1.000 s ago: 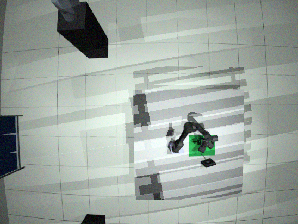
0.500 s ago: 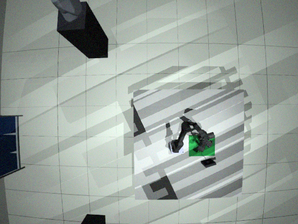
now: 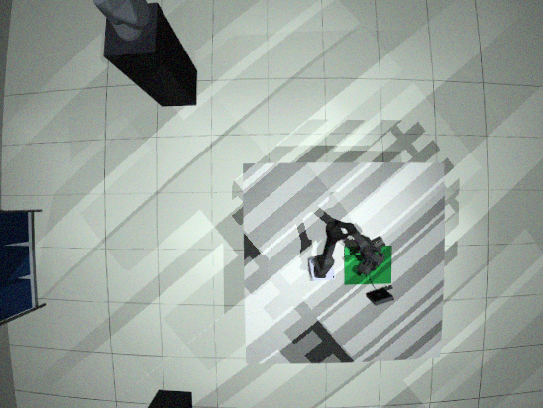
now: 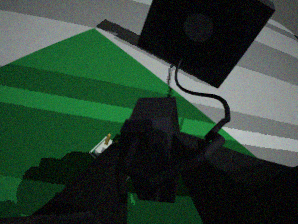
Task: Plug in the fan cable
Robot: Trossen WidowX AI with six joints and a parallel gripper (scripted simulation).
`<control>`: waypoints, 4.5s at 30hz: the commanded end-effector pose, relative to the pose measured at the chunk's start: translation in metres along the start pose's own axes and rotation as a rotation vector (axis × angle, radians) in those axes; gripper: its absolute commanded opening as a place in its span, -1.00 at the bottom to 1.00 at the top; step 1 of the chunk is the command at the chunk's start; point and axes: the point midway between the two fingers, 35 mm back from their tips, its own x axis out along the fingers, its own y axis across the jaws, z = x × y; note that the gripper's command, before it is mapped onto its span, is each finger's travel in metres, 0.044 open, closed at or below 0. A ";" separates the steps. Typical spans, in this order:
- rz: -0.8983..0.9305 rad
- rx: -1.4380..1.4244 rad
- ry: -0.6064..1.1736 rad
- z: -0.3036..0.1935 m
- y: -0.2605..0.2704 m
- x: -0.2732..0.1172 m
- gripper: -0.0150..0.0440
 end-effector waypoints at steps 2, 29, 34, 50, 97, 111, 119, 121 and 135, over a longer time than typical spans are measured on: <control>0.017 0.026 -0.058 0.001 0.001 -0.004 -0.49; 0.170 0.216 -0.362 0.002 0.005 -0.033 -0.49; 0.208 0.260 -0.410 0.002 0.004 -0.039 -0.49; 0.210 0.267 -0.416 0.003 0.000 -0.042 -0.49; 0.199 0.271 -0.410 -0.017 0.013 -0.035 -0.49; 0.199 0.272 -0.410 -0.027 0.020 -0.032 -0.49; 0.199 0.272 -0.409 -0.032 0.023 -0.028 -0.49; 0.199 0.272 -0.409 -0.033 0.023 -0.027 -0.49; 0.199 0.272 -0.409 -0.043 0.027 -0.021 -0.49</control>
